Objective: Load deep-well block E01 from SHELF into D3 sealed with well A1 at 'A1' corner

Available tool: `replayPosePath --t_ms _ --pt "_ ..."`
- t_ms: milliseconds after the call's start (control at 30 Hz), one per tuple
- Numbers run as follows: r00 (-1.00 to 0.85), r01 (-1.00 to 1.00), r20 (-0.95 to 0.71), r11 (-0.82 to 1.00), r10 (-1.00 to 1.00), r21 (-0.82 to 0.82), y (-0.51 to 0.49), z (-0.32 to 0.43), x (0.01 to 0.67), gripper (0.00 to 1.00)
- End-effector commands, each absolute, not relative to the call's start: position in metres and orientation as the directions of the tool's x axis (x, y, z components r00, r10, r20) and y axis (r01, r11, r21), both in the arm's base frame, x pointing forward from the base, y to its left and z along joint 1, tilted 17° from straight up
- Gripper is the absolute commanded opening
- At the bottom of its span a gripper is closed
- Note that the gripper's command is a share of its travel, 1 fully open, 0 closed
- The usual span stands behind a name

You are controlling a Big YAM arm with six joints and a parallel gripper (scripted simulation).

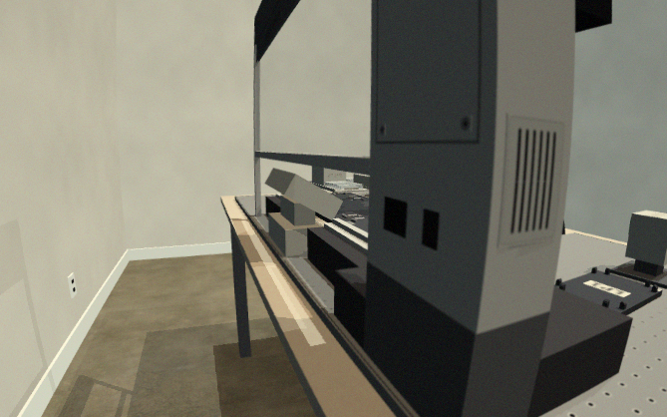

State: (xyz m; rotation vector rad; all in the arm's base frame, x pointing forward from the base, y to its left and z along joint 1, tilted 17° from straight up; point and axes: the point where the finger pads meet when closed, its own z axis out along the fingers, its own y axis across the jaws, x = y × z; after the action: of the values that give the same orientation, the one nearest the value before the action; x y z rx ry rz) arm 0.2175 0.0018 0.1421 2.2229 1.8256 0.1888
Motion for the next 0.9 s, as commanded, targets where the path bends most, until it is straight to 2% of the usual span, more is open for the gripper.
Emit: replayPosePath --t_ms 0,233,267,367,733,867 --pt "0.195 0.933 -0.053 -0.168 0.979 0.319 0.002 0.154 0.232 0.00" --pt "0.196 0.939 -0.060 -0.170 0.979 0.298 -0.001 0.136 0.228 0.00" --pt "0.188 0.921 -0.042 -0.162 0.981 0.354 0.003 0.160 0.245 0.00" --pt "0.196 0.939 -0.061 -0.170 0.979 0.298 -0.002 0.129 0.230 0.00" --pt "0.196 0.940 -0.060 -0.170 0.979 0.298 -0.004 0.112 0.235 0.00" --pt "0.191 0.923 -0.046 -0.164 0.981 0.347 -0.001 0.132 0.254 0.00"
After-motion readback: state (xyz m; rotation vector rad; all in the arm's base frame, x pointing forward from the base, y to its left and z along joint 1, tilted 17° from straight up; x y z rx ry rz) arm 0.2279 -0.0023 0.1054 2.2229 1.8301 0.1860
